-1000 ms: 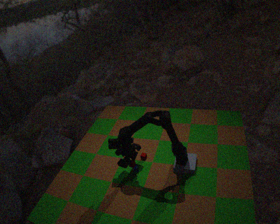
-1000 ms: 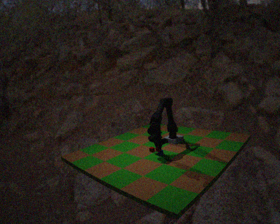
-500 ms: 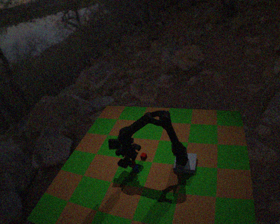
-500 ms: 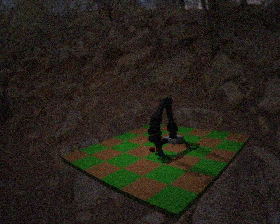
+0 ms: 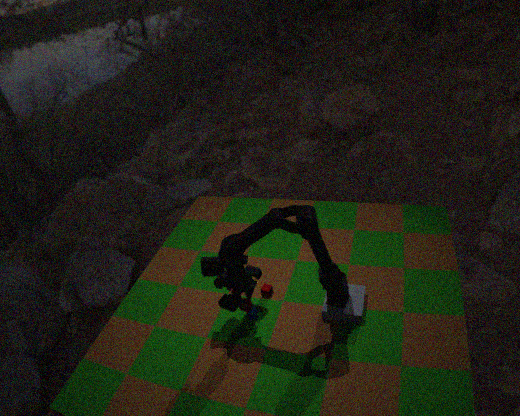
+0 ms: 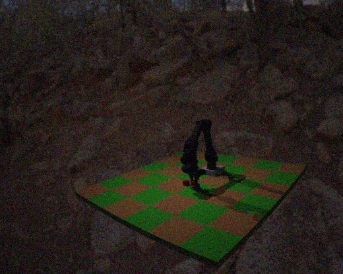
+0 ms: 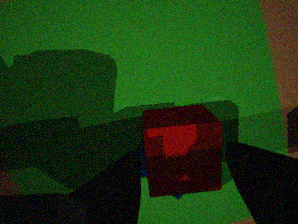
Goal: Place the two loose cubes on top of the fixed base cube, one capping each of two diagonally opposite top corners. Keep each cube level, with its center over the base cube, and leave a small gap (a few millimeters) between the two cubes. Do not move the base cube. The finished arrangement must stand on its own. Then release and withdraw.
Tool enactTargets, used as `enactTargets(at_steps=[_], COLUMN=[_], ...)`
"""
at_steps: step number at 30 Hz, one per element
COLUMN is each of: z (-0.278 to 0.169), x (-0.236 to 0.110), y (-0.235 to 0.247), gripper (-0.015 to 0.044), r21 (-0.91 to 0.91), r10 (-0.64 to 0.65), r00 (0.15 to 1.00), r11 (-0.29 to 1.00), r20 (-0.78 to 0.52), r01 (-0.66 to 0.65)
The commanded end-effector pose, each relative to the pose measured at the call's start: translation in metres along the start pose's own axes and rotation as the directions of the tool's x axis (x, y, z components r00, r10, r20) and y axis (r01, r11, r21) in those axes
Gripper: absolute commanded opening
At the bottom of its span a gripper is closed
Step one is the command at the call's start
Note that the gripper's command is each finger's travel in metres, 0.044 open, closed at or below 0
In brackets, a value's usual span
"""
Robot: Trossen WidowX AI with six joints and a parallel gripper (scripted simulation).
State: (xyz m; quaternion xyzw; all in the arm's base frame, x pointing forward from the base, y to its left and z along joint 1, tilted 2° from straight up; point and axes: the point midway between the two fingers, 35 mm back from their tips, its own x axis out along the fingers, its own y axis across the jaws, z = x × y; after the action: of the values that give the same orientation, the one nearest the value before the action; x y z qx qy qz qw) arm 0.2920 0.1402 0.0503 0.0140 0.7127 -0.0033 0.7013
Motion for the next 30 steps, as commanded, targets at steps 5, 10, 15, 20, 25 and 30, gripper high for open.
enactTargets(at_steps=[5, 10, 15, 20, 25, 30], z=[0.001, 0.001, 0.001, 0.001, 0.002, 0.002], x=[-0.014, -0.021, -0.025, -0.024, -0.03, -0.036], y=[0.001, 0.001, 0.001, -0.002, -0.018, -0.035], gripper=[0.0205, 0.0205, 0.0205, 0.0258, 0.0265, 0.0265], r21=[-0.001, -0.001, -0.001, -0.029, -0.245, -0.457], r10=[0.004, 0.004, 0.004, 0.002, 0.001, 0.001], r00=[1.0, 1.0, 1.0, 1.0, 1.0, 1.0], r11=[1.0, 1.0, 1.0, 1.0, 0.969, 0.889], r20=[0.009, 0.009, 0.009, 0.004, 0.005, 0.006], r01=[-0.004, -0.004, -0.004, -0.002, 0.0, 0.002])
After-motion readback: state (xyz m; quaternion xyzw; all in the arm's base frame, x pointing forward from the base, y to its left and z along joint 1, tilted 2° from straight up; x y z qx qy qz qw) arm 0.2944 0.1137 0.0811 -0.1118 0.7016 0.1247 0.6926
